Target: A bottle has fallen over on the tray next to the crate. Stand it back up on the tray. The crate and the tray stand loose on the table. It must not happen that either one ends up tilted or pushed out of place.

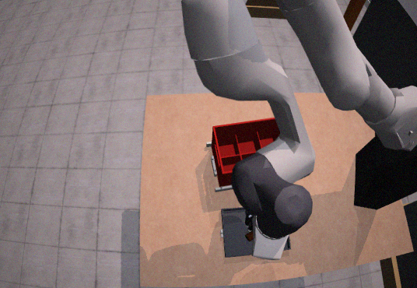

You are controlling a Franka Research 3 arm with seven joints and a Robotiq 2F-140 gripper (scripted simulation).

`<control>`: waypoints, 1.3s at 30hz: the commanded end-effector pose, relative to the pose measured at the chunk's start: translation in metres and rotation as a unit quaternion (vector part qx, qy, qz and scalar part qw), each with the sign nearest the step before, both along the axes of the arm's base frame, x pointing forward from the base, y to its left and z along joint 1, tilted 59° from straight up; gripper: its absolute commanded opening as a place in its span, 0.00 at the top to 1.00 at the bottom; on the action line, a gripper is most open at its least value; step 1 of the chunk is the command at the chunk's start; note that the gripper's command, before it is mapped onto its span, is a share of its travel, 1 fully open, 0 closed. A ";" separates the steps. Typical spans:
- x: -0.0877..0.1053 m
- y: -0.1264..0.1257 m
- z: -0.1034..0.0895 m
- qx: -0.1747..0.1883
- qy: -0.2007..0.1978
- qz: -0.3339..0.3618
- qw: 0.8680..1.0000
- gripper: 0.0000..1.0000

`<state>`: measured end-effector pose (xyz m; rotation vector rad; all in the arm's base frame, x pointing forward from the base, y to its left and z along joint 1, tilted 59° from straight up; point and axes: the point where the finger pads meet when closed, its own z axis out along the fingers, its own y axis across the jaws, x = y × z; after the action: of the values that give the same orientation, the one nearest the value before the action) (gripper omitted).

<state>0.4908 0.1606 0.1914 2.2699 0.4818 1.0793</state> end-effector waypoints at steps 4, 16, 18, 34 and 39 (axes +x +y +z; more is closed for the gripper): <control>0.000 0.001 0.000 0.010 -0.005 -0.003 1.000 1.00; 0.000 0.001 0.000 0.010 -0.005 -0.003 1.000 1.00; 0.000 0.001 0.000 0.010 -0.005 -0.003 1.000 1.00; 0.000 0.001 0.000 0.022 -0.010 -0.012 1.000 1.00; 0.000 0.001 0.000 0.049 -0.021 -0.028 0.998 1.00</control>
<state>0.4910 0.1608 0.1916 2.2936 0.4244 1.1072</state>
